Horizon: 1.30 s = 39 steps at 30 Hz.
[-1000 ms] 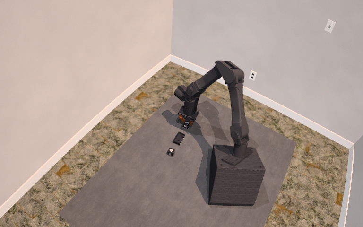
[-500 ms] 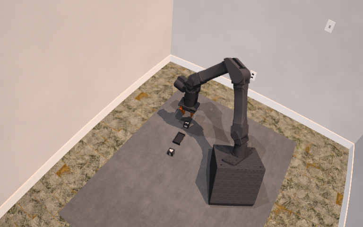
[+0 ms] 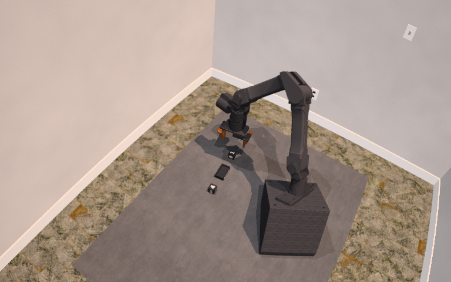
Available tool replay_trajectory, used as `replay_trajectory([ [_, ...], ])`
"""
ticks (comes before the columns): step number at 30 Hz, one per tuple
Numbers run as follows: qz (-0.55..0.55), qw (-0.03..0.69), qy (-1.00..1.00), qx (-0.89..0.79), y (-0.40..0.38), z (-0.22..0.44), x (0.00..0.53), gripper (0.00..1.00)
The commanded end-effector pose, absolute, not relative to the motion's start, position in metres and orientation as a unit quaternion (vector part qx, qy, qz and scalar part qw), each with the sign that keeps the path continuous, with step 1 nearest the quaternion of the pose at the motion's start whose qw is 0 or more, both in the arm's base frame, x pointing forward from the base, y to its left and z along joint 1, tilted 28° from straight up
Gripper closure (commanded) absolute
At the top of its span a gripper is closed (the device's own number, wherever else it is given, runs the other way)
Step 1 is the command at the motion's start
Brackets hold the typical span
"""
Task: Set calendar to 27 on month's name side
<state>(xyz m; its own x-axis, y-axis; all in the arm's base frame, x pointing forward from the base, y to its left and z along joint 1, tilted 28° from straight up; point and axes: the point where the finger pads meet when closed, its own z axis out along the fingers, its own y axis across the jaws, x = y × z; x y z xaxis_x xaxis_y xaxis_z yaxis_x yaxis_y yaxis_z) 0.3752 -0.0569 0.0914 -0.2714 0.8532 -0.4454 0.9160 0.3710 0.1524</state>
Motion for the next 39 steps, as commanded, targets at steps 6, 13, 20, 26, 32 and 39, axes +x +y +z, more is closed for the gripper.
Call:
replay_trajectory([
  [6,-0.064,0.24,0.793,0.557,-0.056,0.097,0.377,0.0],
  [13,-0.064,0.24,0.793,0.557,-0.054,0.096,0.377,0.0],
  [20,-0.061,0.23,0.794,0.56,0.015,0.057,0.372,0.0],
  [26,-0.062,0.232,0.793,0.56,0.097,0.008,0.341,0.0],
  [32,-0.063,0.237,0.793,0.558,0.123,-0.009,0.323,0.0],
  [39,-0.063,0.238,0.793,0.558,0.125,-0.01,0.322,0.55],
])
